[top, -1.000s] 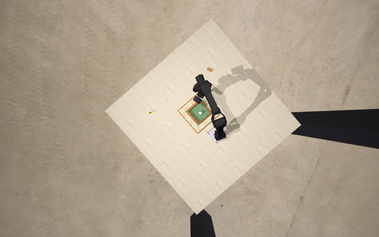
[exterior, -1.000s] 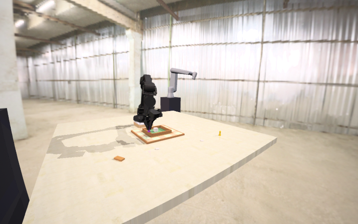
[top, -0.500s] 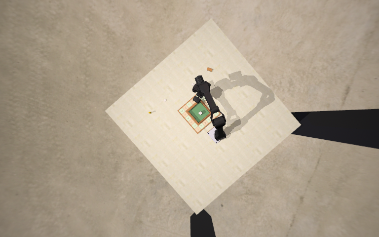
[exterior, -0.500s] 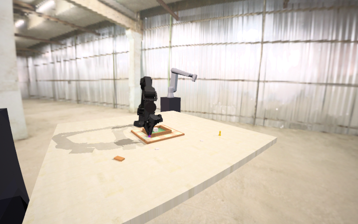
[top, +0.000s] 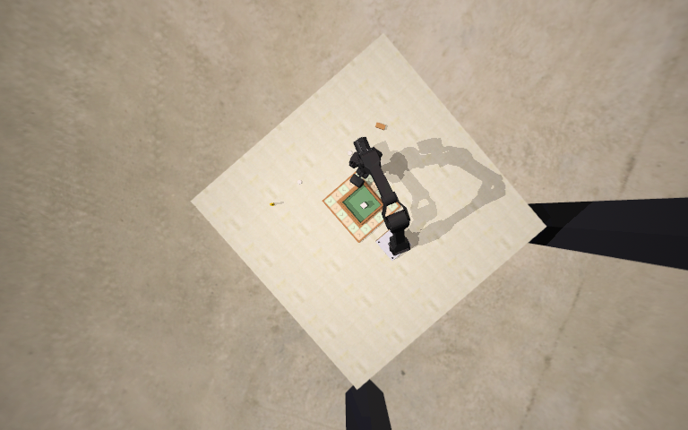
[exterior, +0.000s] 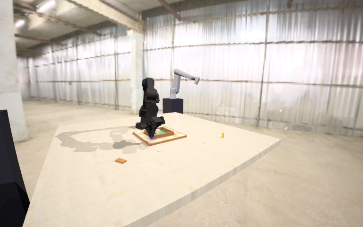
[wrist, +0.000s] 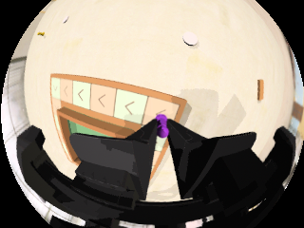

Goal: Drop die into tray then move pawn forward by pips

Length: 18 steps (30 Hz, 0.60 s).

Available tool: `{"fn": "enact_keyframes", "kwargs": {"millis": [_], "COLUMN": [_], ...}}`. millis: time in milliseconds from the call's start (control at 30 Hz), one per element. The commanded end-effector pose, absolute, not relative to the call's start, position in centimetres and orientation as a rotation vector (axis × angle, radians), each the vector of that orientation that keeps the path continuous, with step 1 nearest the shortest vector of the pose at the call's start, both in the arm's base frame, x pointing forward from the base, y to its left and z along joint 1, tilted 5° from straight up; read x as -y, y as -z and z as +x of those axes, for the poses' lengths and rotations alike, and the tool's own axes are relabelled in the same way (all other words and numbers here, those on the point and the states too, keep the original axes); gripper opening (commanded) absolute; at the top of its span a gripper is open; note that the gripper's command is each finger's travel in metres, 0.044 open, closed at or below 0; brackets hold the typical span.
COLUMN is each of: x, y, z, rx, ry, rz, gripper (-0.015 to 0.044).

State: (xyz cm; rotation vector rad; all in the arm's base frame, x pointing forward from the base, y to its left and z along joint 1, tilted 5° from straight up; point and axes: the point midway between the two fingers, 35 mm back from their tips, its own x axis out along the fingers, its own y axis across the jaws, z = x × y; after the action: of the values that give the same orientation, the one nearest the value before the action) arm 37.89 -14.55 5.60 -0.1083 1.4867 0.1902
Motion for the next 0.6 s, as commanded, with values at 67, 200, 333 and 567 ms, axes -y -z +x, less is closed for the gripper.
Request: {"fn": "enact_keyframes", "kwargs": {"millis": [67, 200, 333, 567], "x": [14.5, 14.4, 14.4, 14.4], "y": [-4.6, -4.0, -3.5, -3.4], "z": [37.7, 37.8, 37.8, 37.8], "rx": [-1.5, -1.5, -1.5, -1.5], "ry": [-0.191, -0.191, -0.191, -0.191], "rz": [-0.102, -0.102, -0.102, -0.102], "gripper": [0.0, 0.0, 0.0, 0.0]}}
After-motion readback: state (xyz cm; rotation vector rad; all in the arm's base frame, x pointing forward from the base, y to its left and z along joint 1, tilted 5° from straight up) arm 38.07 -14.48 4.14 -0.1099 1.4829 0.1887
